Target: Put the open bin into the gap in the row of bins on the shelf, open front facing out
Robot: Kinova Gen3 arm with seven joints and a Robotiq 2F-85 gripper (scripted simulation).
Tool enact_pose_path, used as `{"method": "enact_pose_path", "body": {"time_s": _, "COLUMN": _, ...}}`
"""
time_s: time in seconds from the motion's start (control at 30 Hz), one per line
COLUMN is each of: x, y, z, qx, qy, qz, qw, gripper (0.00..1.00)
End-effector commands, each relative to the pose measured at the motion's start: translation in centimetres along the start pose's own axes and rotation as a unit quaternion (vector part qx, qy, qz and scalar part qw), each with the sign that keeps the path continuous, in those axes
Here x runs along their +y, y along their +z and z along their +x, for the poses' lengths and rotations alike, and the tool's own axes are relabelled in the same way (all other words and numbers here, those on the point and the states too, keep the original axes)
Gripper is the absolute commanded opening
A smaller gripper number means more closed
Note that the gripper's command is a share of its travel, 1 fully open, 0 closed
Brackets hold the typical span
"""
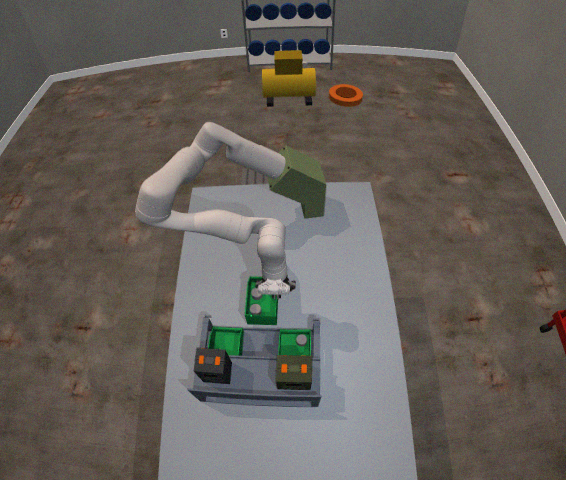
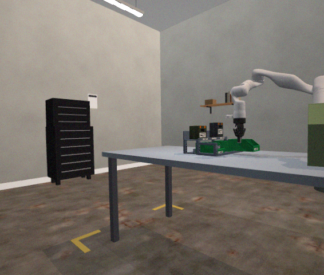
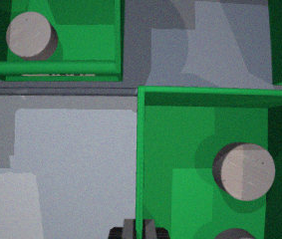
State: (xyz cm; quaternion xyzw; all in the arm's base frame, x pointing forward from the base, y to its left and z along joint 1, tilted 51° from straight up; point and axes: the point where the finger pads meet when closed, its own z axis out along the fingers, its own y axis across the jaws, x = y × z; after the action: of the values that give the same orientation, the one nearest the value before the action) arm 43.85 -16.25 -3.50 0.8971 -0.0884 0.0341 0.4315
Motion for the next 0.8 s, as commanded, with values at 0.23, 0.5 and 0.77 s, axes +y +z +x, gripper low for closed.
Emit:
{"method": "enact_pose_path", "body": {"time_s": 0.23, "x": -0.07, "y": -0.19, "z": 0.02, "qx": 0.002, "qy": 0.000, "qz": 0.001, "qw": 1.000, "gripper": 0.10}}
{"method": "enact_pose_path", "body": {"time_s": 0.5, "x": -0.09, "y": -0.24, "z": -0.01, "qx": 0.002, "qy": 0.000, "qz": 0.001, "qw": 1.000, "gripper": 0.10}}
{"method": "enact_pose_path", "body": {"time_s": 0.77, "x": -0.04, "y": 0.21, "z": -0.34, "qx": 0.002, "qy": 0.000, "qz": 0.001, "qw": 1.000, "gripper": 0.10}}
